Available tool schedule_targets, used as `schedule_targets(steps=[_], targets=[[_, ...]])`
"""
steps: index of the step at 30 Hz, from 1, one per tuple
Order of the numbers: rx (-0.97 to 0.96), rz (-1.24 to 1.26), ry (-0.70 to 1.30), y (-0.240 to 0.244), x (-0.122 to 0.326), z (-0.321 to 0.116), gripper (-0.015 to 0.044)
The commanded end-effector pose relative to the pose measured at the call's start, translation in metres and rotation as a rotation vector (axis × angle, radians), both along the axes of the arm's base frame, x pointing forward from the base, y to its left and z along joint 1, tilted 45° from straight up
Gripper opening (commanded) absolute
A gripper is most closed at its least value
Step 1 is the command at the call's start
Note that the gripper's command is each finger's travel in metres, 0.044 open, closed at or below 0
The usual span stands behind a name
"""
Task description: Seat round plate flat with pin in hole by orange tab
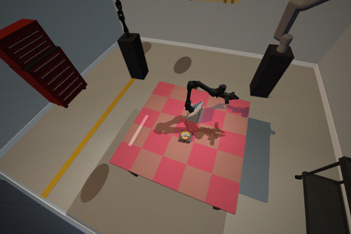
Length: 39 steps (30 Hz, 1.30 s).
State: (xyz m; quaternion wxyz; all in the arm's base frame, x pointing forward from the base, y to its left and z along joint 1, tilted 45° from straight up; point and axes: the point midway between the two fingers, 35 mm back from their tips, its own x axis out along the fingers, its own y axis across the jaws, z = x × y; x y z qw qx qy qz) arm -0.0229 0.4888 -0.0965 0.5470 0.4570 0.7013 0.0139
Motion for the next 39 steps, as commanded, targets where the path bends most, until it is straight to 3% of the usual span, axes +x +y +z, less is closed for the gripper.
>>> schedule_targets(steps=[1,11,16,22,27,32,39], targets=[[-0.131,-0.037,-0.156,-0.019,0.073,-0.005,0.0000],[-0.484,-0.045,-0.356,-0.098,0.198,-0.012,0.0000],[-0.748,0.005,-0.396,-0.170,0.259,-0.009,0.0000],[-0.993,0.087,-0.344,-0.252,0.302,0.003,0.0000],[-1.153,0.182,-0.263,-0.312,0.319,0.015,0.0000],[-1.347,0.393,-0.068,-0.402,0.325,0.041,0.0000],[-1.422,0.599,0.142,-0.470,0.319,0.067,0.0000]])
